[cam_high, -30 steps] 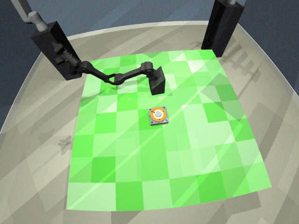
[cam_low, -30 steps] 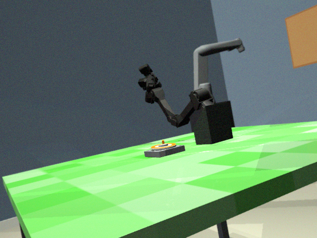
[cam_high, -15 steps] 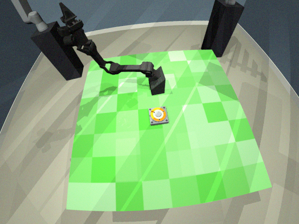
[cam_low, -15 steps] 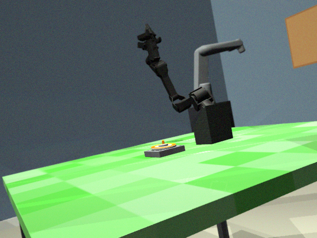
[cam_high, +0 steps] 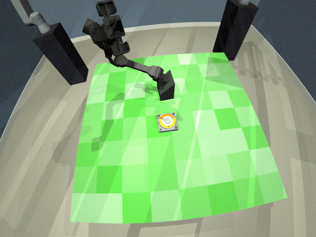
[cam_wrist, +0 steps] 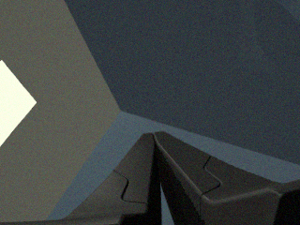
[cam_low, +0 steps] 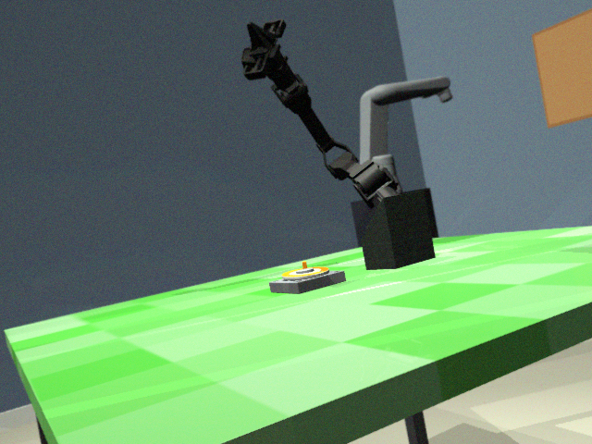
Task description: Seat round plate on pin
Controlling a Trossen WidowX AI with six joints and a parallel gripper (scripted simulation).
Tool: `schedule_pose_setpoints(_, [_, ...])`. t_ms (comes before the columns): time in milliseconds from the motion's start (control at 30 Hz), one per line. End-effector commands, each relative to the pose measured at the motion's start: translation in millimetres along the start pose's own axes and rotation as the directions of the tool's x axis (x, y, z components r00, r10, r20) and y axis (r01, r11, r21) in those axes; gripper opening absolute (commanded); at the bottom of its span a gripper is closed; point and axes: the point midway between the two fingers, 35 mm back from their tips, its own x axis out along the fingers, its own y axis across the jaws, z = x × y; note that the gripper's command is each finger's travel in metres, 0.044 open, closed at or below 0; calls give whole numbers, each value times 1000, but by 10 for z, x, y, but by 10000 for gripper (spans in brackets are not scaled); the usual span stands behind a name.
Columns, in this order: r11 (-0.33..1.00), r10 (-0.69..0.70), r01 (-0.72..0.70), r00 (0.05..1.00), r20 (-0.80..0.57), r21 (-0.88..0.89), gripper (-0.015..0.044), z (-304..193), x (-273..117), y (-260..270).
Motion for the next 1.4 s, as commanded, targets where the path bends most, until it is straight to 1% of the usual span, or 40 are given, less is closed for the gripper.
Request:
schedule_pose_setpoints(0, [968, -244, 240, 968, -56, -67, 0, -282, 252, -678])
schedule_pose_setpoints(67, [926, -372, 363, 924, -83, -107, 0, -425, 321, -1060])
schedule_pose_setpoints(167, [823, -562, 539, 818, -121, -180, 0, -641, 331, -1672])
schedule_pose_setpoints(200, [809, -582, 557, 803, -125, -189, 0, -664, 324, -1740])
schedule_pose_setpoints(233, [764, -640, 608, 756, -136, -216, 0, -733, 295, -1943])
schedule_pose_setpoints(267, [687, -723, 678, 674, -152, -261, 0, -836, 224, -2251])
schedule_pose_setpoints(300, [637, -768, 715, 620, -161, -288, 0, -896, 166, -2430])
schedule_pose_setpoints(433, [393, -919, 818, 345, -190, -420, 0, -1144, -218, -3157])
schedule_pose_setpoints(467, [374, -927, 821, 322, -192, -431, 0, -1162, -255, -3207])
schedule_pose_setpoints(500, [315, -948, 828, 251, -196, -463, 0, -1214, -372, -3351])
schedule_pose_setpoints(533, [220, -971, 827, 133, -200, -517, 0, -1296, -583, -3568])
schedule_pose_setpoints(633, [30, -972, 771, -126, -200, -636, 0, -1456, -1096, -3941])
schedule_pose_setpoints(700, [-78, -934, 692, -302, -190, -718, 0, -1553, -1486, -4120])
schedule_pose_setpoints(733, [-87, -928, 682, -320, -189, -726, 0, -1562, -1527, -4134])
schedule_pose_setpoints(767, [-114, -910, 651, -371, -184, -751, 0, -1588, -1649, -4172])
schedule_pose_setpoints(833, [-178, -832, 532, -531, -162, -828, 0, -1665, -2054, -4252])
schedule_pose_setpoints(867, [-189, -804, 493, -574, -154, -849, 0, -1685, -2172, -4263])
schedule_pose_setpoints(900, [-192, -794, 479, -588, -151, -856, 0, -1691, -2211, -4265])
schedule_pose_setpoints(1100, [-193, -794, 479, -588, -151, -856, 0, -1609, -2218, -4286])
schedule_pose_setpoints(1367, [-193, -795, 479, -588, -151, -856, 0, -1665, -2415, -4564])
